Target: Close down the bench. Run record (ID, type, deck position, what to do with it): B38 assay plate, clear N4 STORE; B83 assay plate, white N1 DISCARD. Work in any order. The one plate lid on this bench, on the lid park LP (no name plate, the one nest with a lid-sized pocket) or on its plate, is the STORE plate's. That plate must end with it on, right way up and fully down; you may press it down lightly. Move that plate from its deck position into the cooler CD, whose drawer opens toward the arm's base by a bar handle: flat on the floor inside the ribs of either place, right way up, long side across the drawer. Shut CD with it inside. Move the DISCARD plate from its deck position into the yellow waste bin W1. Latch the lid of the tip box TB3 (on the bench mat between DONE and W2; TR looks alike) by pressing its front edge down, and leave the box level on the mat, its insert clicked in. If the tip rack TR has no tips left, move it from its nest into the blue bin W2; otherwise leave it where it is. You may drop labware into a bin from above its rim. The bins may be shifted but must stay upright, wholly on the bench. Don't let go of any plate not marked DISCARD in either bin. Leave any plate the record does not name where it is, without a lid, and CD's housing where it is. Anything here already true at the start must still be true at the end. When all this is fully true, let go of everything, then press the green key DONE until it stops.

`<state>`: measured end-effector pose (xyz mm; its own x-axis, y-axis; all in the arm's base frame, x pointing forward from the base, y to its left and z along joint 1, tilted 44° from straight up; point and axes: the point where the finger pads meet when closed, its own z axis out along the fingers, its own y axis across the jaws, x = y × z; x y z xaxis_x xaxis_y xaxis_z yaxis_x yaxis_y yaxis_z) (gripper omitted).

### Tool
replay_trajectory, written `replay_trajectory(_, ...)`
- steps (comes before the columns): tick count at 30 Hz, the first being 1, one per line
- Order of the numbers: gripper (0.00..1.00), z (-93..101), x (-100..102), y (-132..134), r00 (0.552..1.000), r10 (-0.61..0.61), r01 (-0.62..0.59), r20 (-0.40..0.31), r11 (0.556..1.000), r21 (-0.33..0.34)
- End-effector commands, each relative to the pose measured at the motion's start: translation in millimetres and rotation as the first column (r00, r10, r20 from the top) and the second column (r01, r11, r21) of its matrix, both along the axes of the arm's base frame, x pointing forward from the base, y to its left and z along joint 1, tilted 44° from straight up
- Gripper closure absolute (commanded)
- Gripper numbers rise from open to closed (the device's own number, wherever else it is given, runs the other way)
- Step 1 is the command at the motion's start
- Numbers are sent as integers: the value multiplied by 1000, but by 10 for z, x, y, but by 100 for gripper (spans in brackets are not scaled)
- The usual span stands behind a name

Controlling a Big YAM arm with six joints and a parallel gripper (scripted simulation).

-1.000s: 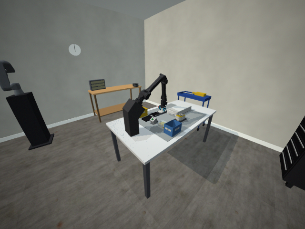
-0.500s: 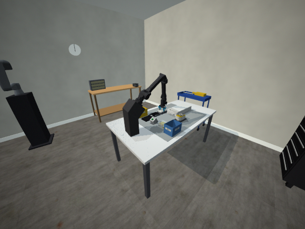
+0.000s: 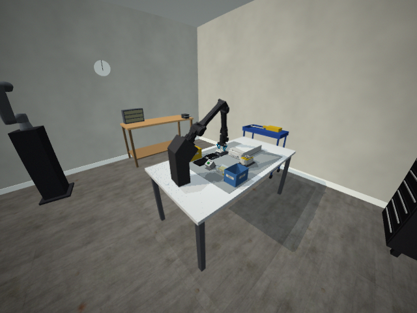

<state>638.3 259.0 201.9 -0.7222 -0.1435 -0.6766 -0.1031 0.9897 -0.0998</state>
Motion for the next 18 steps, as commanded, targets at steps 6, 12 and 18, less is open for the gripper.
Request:
replay_trajectory(6, 100, 424, -124, 51, 999, -2, 0, 46, 1000, 28)
replay_trajectory(12, 100, 318, -137, 138, 1000, 9, -10, 29, 1000, 19)
replay_trajectory(18, 100, 513, -223, 57, 999, 0, -1, 47, 1000, 28)
